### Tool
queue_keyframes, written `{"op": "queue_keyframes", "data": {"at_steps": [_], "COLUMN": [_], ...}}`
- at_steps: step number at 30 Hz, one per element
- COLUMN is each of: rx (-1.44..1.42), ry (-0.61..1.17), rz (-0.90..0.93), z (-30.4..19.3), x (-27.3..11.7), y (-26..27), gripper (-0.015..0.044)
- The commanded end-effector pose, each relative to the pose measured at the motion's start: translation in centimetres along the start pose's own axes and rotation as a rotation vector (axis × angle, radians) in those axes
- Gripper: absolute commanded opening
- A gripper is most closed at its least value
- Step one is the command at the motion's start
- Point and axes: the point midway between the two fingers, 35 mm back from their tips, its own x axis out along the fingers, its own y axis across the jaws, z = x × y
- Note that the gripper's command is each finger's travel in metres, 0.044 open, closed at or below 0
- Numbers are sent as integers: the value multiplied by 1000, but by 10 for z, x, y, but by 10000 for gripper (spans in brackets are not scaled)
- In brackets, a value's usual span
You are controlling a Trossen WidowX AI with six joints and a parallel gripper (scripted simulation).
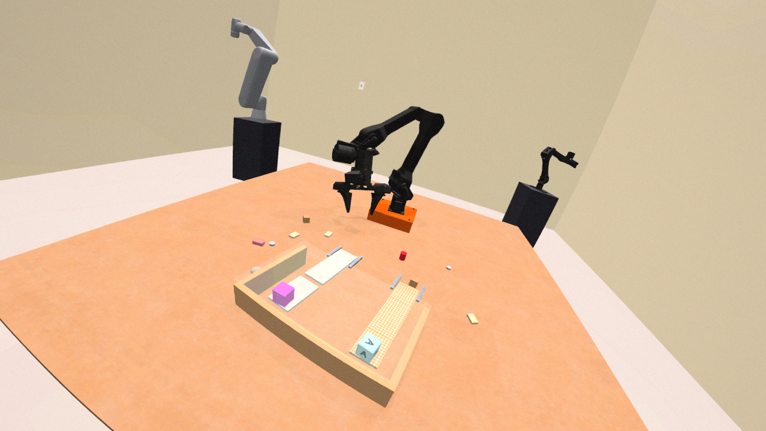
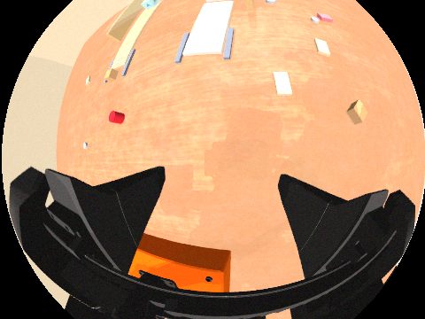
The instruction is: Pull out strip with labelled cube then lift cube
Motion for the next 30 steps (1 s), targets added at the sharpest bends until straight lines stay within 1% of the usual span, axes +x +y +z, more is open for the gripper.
{"op": "queue_keyframes", "data": {"at_steps": [1, 5, 9, 13, 16, 30], "rx": [-81, -159, -214, -250, -264, -264], "ry": [-48, -165, -323, -507, -619, -627], "rz": [-108, -190, -221, -189, -138, -134], "z": [33, 74, 112, 143, 156, 156], "x": [-1, -5, -15, -32, -45, -46], "y": [9, 32, 70, 121, 155, 158], "gripper": [400, 400, 400, 400, 400, 400]}}
